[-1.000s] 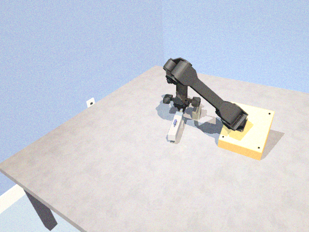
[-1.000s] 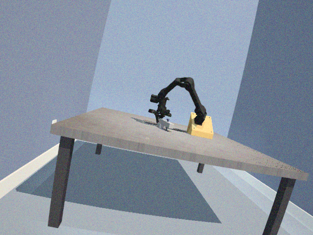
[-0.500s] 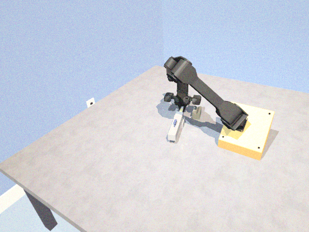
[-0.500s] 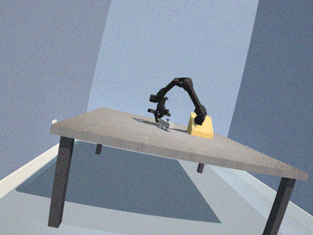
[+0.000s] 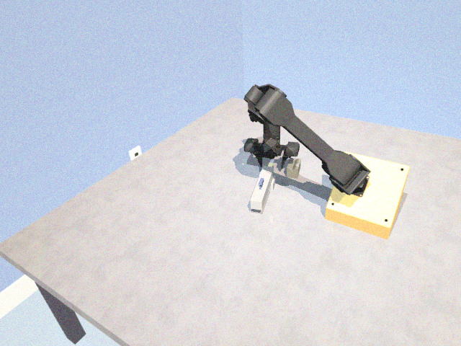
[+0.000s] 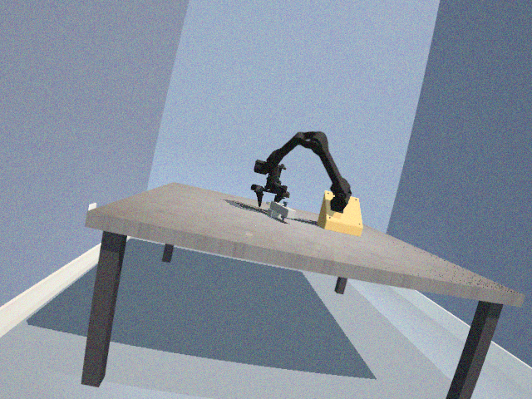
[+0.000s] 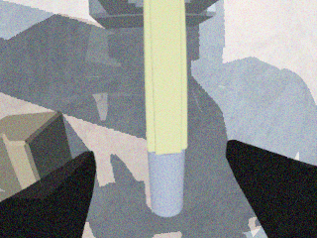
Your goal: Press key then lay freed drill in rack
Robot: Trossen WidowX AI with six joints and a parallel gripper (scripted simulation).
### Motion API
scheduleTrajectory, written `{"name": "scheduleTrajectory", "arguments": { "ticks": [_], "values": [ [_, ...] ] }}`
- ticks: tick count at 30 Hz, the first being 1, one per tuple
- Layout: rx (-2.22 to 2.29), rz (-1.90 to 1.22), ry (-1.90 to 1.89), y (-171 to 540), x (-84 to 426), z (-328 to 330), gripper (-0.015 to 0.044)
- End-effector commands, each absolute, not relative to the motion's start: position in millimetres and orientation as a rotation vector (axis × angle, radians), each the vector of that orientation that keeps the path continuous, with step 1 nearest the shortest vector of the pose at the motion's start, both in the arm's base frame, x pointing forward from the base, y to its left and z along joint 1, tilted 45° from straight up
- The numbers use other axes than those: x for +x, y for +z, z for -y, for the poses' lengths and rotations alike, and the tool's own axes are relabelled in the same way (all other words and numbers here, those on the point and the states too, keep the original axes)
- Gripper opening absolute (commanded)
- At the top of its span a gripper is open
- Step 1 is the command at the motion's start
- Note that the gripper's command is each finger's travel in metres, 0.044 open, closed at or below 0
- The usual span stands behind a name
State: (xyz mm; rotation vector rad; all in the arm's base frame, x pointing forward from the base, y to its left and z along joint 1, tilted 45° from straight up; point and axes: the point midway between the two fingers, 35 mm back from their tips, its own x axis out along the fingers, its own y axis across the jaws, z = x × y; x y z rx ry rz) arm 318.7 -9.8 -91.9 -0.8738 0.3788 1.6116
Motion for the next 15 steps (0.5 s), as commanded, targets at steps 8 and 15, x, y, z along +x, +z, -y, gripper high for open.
{"name": "scheduleTrajectory", "arguments": {
  "ticks": [8,15],
  "values": [
    [-0.871,-0.381,1.613,-89.4,317.3,4.6,0.044],
    [-0.87,-0.381,1.613,-88.3,316.8,2.4,0.044]
  ]
}}
